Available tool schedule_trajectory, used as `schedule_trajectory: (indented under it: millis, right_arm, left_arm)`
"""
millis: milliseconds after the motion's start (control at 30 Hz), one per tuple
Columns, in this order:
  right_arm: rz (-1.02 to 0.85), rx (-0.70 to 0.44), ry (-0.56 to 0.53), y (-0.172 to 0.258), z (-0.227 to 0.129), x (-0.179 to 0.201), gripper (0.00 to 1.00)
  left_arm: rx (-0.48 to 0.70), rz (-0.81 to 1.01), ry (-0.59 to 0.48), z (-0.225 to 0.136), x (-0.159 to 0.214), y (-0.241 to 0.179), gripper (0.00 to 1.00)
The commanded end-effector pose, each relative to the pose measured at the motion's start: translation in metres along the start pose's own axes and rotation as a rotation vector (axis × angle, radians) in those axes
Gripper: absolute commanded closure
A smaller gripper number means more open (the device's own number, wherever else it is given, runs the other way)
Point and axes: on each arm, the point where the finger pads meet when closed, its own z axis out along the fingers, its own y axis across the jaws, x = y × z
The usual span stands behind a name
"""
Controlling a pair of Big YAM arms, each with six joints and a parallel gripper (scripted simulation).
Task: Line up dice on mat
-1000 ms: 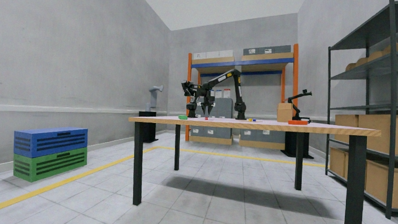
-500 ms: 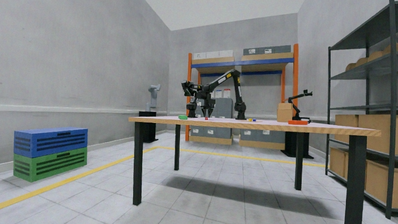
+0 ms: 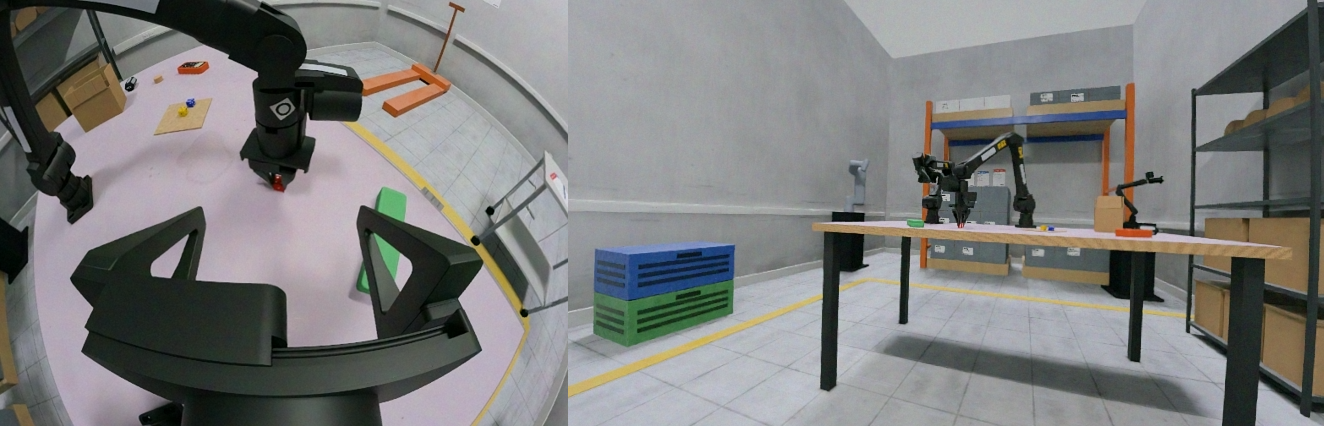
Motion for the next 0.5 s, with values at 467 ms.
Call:
schedule_trajectory:
  millis: [467]
  right_arm:
    - [-0.037, 0.004, -0.018, -0.003, -0.003, -0.015, 0.00]
  left_arm:
    - [0.035, -0.010, -0.016, -0.077, -0.014, 0.007, 0.86]
